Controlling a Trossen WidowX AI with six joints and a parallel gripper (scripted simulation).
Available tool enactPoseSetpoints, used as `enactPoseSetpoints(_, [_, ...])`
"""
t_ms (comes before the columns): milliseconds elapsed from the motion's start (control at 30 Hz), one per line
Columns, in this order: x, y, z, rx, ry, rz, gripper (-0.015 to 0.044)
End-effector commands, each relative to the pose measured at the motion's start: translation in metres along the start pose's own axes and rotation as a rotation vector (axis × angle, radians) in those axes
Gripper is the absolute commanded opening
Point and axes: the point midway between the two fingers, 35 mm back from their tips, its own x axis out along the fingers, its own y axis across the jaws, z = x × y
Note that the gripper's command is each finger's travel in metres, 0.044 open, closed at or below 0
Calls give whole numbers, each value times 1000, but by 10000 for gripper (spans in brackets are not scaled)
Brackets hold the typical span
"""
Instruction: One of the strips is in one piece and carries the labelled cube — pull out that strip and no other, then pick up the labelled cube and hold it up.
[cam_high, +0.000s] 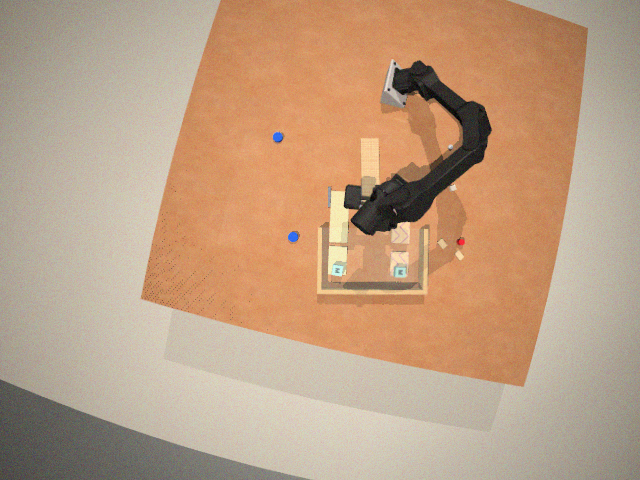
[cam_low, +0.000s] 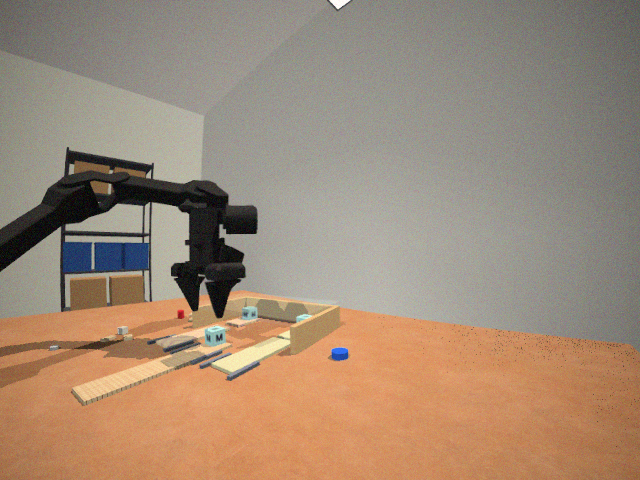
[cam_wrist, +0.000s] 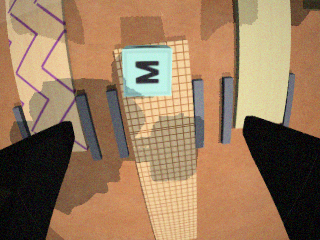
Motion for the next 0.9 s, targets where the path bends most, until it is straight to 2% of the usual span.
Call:
enactPoseSetpoints(0, [4,5,15,5,4,8,440])
enactPoseSetpoints(100, [4,6,20,5,3,9,440])
enactPoseSetpoints(333, [13,6,20,5,3,8,256])
enactPoseSetpoints(867, [39,6,21,5,3,9,250])
